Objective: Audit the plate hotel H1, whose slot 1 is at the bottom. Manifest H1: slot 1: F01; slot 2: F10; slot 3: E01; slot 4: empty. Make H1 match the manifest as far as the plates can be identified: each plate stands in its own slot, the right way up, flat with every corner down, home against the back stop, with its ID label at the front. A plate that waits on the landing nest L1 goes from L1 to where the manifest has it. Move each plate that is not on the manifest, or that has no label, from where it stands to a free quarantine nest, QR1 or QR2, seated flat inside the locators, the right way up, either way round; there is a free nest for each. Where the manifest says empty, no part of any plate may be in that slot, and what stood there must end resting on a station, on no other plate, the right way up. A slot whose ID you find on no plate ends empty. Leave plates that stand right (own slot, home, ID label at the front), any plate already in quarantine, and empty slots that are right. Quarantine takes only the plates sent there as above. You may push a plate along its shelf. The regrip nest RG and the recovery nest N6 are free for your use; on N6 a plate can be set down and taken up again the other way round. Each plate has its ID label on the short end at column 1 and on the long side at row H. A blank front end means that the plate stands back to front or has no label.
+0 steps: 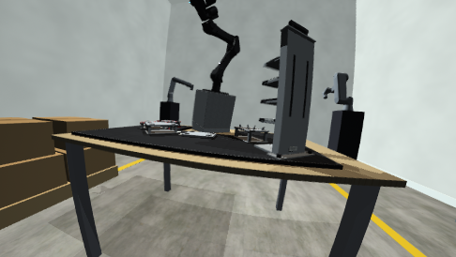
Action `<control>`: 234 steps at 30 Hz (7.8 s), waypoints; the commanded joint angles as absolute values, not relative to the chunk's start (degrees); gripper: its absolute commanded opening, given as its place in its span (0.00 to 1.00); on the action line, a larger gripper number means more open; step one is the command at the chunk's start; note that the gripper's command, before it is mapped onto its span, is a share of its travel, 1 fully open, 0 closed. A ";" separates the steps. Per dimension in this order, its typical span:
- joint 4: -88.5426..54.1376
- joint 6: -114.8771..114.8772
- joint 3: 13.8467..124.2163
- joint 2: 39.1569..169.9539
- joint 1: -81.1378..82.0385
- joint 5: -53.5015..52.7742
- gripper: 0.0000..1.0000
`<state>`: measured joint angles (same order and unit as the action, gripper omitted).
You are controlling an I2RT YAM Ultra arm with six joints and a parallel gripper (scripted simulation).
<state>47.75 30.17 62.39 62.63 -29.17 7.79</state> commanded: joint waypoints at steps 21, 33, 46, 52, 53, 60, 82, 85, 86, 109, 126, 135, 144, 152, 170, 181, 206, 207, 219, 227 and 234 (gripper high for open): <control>39.55 27.65 64.08 61.27 -29.65 5.64 0.00; 37.53 27.07 63.47 63.42 -27.85 5.34 0.00; 35.31 26.28 62.64 65.66 -26.06 4.95 0.00; 26.90 24.41 64.90 65.13 -26.50 2.55 0.00; 24.80 23.97 65.59 65.12 -26.64 1.89 0.00; 27.49 24.33 63.56 66.89 -25.00 2.94 0.00; 19.85 22.39 63.63 70.22 -22.52 1.18 0.00; 17.77 22.08 64.39 70.29 -22.61 0.55 0.00; 15.69 21.77 65.18 70.41 -22.71 -0.09 0.00; 9.55 20.17 64.61 74.34 -19.82 -1.32 0.00; 4.31 18.95 64.64 77.29 -17.83 -2.38 0.00; 7.28 18.50 61.47 78.50 -16.08 -1.16 0.00; -0.05 17.66 63.86 80.33 -15.51 -3.07 0.00; 4.98 17.13 59.60 81.08 -13.74 -1.38 0.00; 0.09 15.62 59.00 83.77 -11.64 -2.31 0.00; -7.43 14.61 60.87 86.36 -10.47 -3.98 0.00; -12.84 12.35 59.01 90.22 -7.17 -4.70 0.00; -14.72 12.34 59.99 90.80 -7.16 -5.09 0.00; -15.78 10.80 57.37 92.41 -5.07 -5.16 0.00; -23.21 10.58 60.84 95.31 -4.60 -6.55 0.00; -18.54 9.13 55.44 94.45 -2.90 -5.66 0.00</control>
<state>-20.25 9.98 55.92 95.24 -3.18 -5.93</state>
